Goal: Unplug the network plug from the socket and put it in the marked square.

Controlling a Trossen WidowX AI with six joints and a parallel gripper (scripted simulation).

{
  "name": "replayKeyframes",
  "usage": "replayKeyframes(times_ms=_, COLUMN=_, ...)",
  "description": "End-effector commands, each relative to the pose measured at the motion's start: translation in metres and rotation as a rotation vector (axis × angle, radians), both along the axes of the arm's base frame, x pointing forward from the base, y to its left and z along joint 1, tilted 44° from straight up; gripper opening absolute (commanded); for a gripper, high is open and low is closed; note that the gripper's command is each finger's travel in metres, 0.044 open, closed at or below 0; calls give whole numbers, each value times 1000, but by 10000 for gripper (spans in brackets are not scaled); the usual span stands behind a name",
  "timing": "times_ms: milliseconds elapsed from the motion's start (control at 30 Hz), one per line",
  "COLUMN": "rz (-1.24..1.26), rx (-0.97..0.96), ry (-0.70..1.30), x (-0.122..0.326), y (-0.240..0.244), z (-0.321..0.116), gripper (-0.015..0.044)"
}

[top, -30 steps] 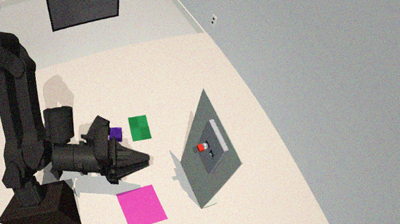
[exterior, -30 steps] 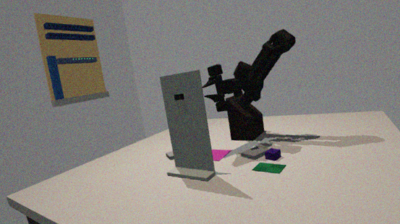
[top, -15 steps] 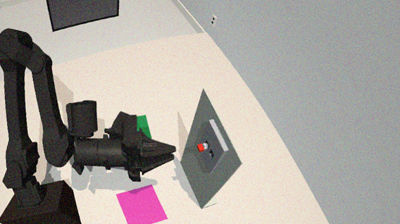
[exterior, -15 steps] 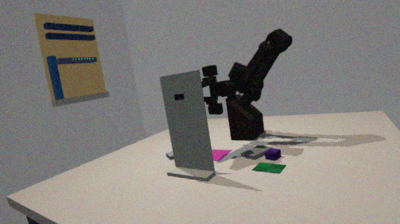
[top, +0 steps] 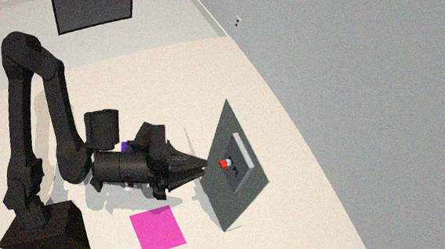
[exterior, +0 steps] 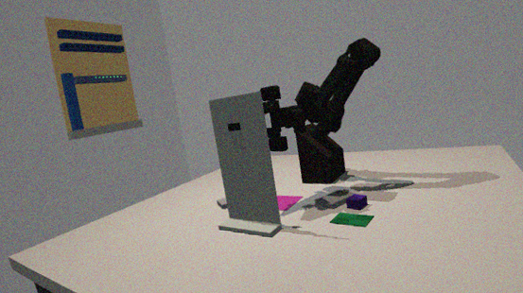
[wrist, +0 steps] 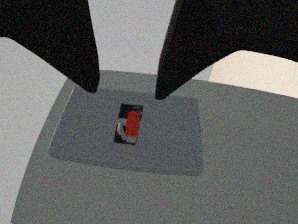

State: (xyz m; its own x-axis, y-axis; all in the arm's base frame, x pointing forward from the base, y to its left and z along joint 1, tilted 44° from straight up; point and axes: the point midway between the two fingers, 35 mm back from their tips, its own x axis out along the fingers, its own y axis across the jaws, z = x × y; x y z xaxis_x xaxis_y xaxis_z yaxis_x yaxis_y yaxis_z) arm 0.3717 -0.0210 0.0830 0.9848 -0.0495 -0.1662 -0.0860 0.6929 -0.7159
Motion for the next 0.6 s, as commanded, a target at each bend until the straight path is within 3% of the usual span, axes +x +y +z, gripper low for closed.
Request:
replayKeyframes(times_ms=0, rz=-3, rx=-2, ry=7, x=6, y=0, z=-2, gripper=156)
replayKeyframes(times_ms=567, rz=-3, rx=-1, ry=5, x=31, y=4, z=-1, gripper=156)
